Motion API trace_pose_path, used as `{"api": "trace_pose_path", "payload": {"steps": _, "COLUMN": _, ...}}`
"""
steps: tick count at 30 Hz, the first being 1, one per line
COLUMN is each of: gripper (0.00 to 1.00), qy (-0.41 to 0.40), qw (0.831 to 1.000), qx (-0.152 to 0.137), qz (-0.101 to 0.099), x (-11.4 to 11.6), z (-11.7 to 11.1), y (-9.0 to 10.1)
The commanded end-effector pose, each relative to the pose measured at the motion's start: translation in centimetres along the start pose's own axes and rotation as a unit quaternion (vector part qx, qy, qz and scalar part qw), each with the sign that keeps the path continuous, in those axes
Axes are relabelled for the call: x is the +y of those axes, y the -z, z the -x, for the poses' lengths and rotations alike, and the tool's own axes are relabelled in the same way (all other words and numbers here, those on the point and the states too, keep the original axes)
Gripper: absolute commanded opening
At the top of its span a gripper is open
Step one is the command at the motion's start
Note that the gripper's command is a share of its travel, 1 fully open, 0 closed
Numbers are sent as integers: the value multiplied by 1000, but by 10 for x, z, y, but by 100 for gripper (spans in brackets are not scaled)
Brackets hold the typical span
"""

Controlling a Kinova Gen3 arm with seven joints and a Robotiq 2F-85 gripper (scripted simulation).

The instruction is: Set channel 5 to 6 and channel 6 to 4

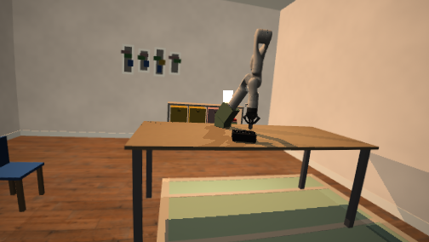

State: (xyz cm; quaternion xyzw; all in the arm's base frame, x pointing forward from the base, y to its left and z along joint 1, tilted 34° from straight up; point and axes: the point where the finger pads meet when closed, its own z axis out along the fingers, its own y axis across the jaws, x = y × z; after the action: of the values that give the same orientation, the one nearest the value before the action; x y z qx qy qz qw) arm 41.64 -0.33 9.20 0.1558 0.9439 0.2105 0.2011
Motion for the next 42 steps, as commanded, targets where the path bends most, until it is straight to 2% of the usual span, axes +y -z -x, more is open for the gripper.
{"api": "trace_pose_path", "payload": {"steps": 1, "gripper": 0, "qy": 0, "qw": 1000, "qx": 0, "qz": 0, "x": 0, "z": 0, "y": 0}}
{"api": "trace_pose_path", "payload": {"steps": 42, "gripper": 0, "qy": 0, "qw": 1000, "qx": 0, "qz": 0, "x": 0, "z": 0, "y": -6}}
